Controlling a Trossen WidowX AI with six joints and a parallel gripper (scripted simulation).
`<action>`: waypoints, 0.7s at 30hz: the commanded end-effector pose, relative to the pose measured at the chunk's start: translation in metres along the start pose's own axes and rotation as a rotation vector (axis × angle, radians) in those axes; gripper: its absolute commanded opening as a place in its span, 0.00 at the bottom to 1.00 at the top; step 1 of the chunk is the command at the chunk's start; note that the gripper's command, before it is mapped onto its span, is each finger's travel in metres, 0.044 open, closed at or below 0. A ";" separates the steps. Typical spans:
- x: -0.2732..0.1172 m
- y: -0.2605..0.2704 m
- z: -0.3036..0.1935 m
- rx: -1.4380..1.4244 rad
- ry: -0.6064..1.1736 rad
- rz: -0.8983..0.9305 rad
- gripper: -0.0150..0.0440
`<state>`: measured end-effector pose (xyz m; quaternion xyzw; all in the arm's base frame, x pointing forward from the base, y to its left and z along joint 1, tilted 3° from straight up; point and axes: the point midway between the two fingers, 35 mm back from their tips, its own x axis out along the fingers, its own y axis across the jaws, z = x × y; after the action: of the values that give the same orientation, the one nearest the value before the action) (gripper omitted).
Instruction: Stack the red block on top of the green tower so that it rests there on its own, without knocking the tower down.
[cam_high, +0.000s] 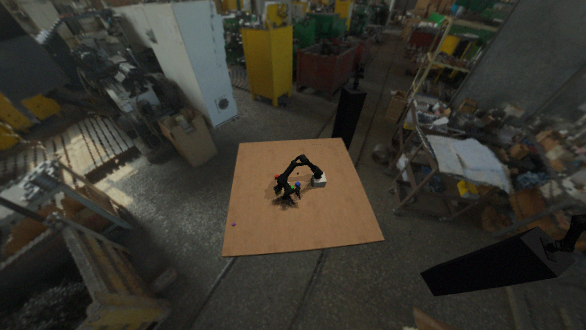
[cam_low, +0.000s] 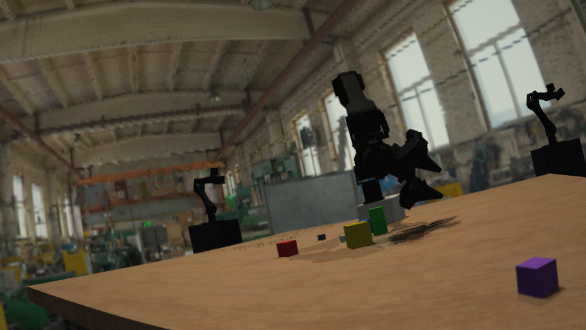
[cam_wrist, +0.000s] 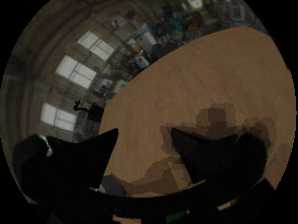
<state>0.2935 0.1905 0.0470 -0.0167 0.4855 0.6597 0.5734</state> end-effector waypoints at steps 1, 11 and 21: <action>-0.001 -0.001 0.000 0.003 0.001 -0.003 0.98; -0.084 -0.048 -0.007 0.266 -0.002 -0.351 1.00; -0.173 -0.080 -0.047 0.597 -0.040 -0.654 1.00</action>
<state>0.3852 0.0475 0.0734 -0.0067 0.5874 0.3412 0.7338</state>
